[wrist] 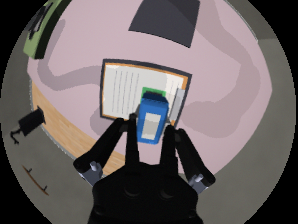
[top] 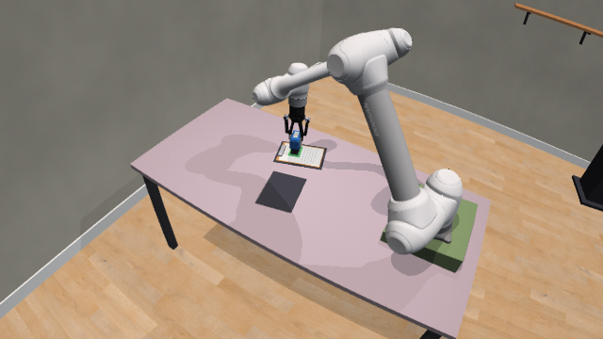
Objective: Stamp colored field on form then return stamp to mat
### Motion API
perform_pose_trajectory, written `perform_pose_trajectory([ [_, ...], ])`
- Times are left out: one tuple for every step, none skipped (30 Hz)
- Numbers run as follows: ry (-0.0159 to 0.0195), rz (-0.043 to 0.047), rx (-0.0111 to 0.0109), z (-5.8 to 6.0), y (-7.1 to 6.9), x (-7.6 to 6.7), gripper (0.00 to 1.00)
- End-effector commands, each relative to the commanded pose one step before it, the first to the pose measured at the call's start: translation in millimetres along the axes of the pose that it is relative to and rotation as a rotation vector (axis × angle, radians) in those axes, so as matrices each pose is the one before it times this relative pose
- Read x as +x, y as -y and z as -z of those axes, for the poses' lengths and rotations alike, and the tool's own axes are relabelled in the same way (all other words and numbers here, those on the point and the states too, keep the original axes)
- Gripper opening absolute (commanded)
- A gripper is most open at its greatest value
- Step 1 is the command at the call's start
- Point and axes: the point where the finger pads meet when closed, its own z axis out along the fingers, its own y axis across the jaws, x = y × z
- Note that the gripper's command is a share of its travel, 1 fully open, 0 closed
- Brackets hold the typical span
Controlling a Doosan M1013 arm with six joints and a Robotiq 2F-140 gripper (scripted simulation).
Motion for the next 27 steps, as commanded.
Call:
perform_pose_trajectory([
  [-0.00005, 0.00001, -0.0003, -3.59, -0.06, 0.01, 0.17],
  [0.0, 0.0, 0.0, -1.02, 0.0, 0.0, 0.17],
  [0.0, 0.0, 0.0, -0.79, 0.0, 0.0, 0.17],
  [0.0, 0.0, 0.0, -0.57, 0.0, 0.0, 0.17],
  [0.0, 0.0, 0.0, -0.38, 0.0, 0.0, 0.17],
  [0.0, 0.0, 0.0, -0.21, 0.0, 0.0, 0.17],
  [0.0, 0.0, 0.0, -0.08, 0.0, 0.0, 0.17],
  [0.0, 0.0, 0.0, -0.01, 0.0, 0.0, 0.17],
  [0.0, 0.0, 0.0, 0.0, 0.0, 0.0, 0.17],
  [0.0, 0.0, 0.0, 0.0, 0.0, 0.0, 0.17],
  [0.0, 0.0, 0.0, 0.0, 0.0, 0.0, 0.17],
  [0.0, 0.0, 0.0, 0.0, 0.0, 0.0, 0.17],
  [0.0, 0.0, 0.0, 0.0, 0.0, 0.0, 0.17],
  [0.0, 0.0, 0.0, 0.0, 0.0, 0.0, 0.17],
  [0.0, 0.0, 0.0, 0.0, 0.0, 0.0, 0.17],
  [0.0, 0.0, 0.0, 0.0, 0.0, 0.0, 0.17],
  [0.0, 0.0, 0.0, -0.06, 0.0, 0.0, 0.17],
  [0.0, 0.0, 0.0, -0.4, 0.0, 0.0, 0.17],
  [0.0, 0.0, 0.0, -0.93, 0.0, 0.0, 0.17],
  [0.0, 0.0, 0.0, -1.54, 0.0, 0.0, 0.17],
  [0.0, 0.0, 0.0, -2.11, 0.01, 0.0, 0.17],
  [0.0, 0.0, 0.0, -2.55, 0.0, 0.0, 0.17],
  [0.0, 0.0, 0.0, -2.84, 0.0, 0.0, 0.17],
  [0.0, 0.0, 0.0, -2.93, 0.0, 0.0, 0.17],
  [0.0, 0.0, 0.0, -2.81, 0.0, 0.0, 0.17],
  [0.0, 0.0, 0.0, -2.5, 0.0, 0.0, 0.17],
  [0.0, 0.0, 0.0, -2.03, 0.0, 0.0, 0.17],
])
